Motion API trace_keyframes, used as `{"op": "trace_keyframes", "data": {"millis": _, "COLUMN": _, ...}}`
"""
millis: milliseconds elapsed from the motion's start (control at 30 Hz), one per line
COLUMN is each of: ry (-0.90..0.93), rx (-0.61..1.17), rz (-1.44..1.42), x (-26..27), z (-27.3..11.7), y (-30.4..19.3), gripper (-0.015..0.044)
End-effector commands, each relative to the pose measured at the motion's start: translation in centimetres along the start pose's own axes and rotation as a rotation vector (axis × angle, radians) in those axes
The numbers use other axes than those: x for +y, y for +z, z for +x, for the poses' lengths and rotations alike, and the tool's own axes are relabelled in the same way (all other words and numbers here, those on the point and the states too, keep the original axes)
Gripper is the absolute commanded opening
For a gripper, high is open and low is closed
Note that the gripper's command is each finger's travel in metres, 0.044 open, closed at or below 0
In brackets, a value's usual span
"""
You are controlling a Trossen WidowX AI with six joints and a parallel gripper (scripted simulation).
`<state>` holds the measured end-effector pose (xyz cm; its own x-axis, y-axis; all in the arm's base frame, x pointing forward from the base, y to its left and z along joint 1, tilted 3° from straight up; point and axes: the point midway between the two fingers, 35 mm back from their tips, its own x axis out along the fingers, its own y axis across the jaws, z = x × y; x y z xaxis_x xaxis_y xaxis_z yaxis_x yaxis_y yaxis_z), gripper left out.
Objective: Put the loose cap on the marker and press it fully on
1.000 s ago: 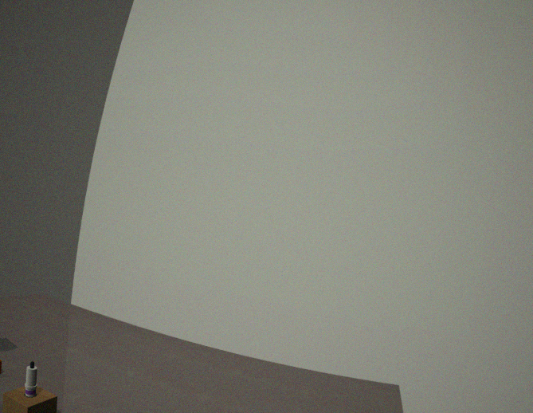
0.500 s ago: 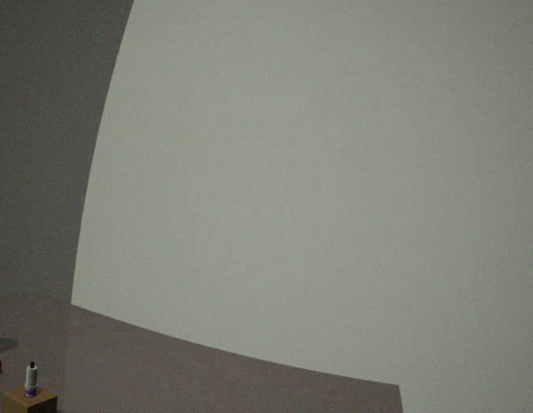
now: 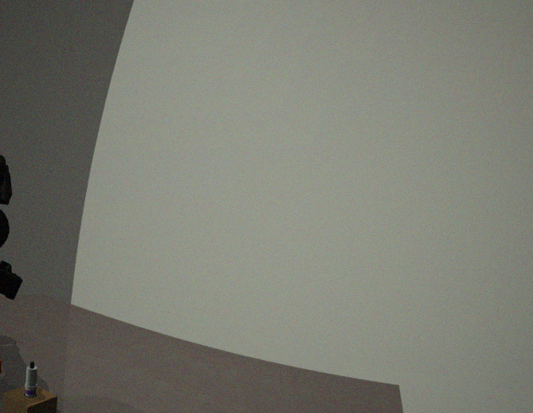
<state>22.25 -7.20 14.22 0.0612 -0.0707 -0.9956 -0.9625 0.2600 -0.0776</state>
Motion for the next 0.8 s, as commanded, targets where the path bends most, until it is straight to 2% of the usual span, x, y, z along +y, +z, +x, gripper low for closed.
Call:
{"op": "trace_keyframes", "data": {"millis": 0, "ry": -0.002, "rx": -0.03, "rz": -0.079, "x": 0.3, "z": 0.2, "y": 1.3, "gripper": 0.0245}}
{"op": "trace_keyframes", "data": {"millis": 167, "ry": -0.002, "rx": -0.03, "rz": -0.079, "x": 0.3, "z": 0.4, "y": 1.3, "gripper": 0.0245}}
{"op": "trace_keyframes", "data": {"millis": 300, "ry": -0.002, "rx": -0.03, "rz": -0.079, "x": 0.2, "z": 3.5, "y": 1.4, "gripper": 0.0245}}
{"op": "trace_keyframes", "data": {"millis": 767, "ry": -0.002, "rx": -0.03, "rz": -0.079, "x": 0.0, "z": 5.7, "y": 1.5, "gripper": 0.0245}}
